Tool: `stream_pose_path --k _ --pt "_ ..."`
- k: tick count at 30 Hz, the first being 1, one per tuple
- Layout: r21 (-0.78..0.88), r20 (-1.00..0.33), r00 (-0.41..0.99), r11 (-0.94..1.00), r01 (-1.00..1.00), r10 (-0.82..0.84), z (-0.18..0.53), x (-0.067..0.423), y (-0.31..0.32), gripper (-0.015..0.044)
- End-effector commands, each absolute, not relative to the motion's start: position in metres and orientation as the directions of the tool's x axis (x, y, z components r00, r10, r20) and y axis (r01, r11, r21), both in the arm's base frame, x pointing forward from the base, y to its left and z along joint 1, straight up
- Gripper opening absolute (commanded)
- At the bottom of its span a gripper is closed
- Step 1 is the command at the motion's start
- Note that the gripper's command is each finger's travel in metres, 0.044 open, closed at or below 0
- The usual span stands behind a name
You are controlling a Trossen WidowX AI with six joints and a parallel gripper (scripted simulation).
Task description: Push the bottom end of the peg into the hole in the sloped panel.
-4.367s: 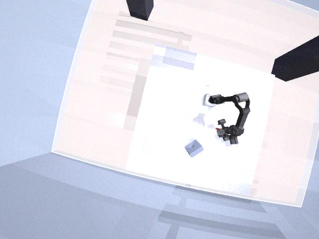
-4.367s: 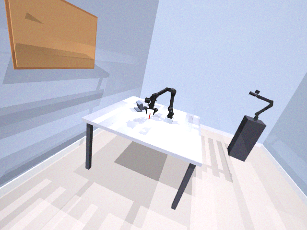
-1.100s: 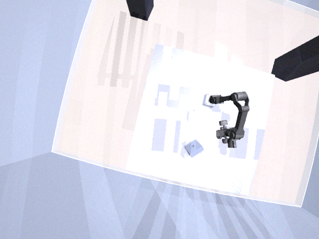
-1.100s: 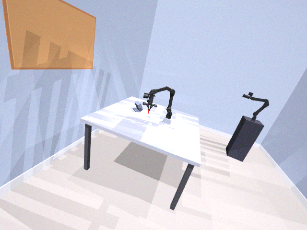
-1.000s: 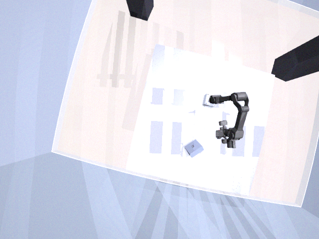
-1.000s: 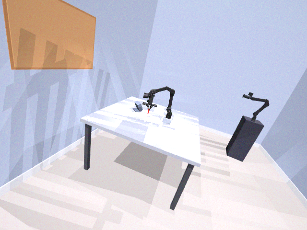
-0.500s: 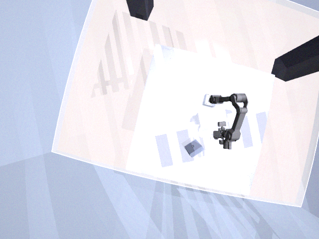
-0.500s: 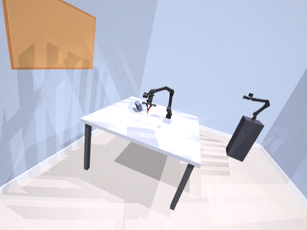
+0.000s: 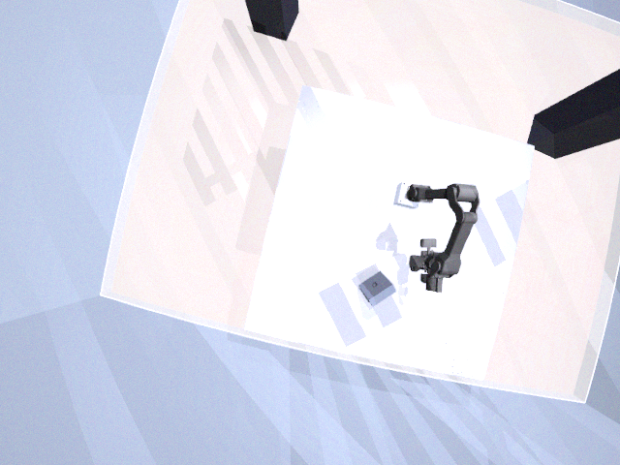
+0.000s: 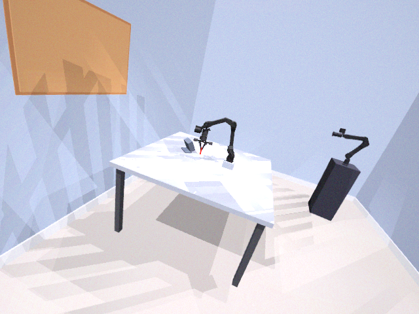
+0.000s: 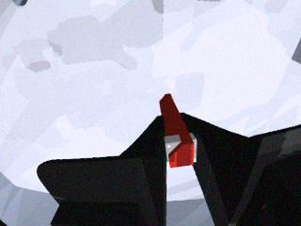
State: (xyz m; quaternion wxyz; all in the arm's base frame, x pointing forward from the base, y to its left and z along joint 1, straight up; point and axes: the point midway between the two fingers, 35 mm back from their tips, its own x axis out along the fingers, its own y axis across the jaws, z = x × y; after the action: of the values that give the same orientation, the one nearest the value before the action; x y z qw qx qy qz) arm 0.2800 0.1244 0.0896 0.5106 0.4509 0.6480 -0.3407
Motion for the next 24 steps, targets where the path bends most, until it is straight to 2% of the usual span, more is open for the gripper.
stream_pose_path --k 1,24 --pt "0.024 -0.965 -0.07 0.348 0.937 0.254 0.089 0.285 0.123 0.0" --pt "0.025 -0.936 -0.061 0.237 0.971 0.347 0.089 0.305 0.104 0.0"
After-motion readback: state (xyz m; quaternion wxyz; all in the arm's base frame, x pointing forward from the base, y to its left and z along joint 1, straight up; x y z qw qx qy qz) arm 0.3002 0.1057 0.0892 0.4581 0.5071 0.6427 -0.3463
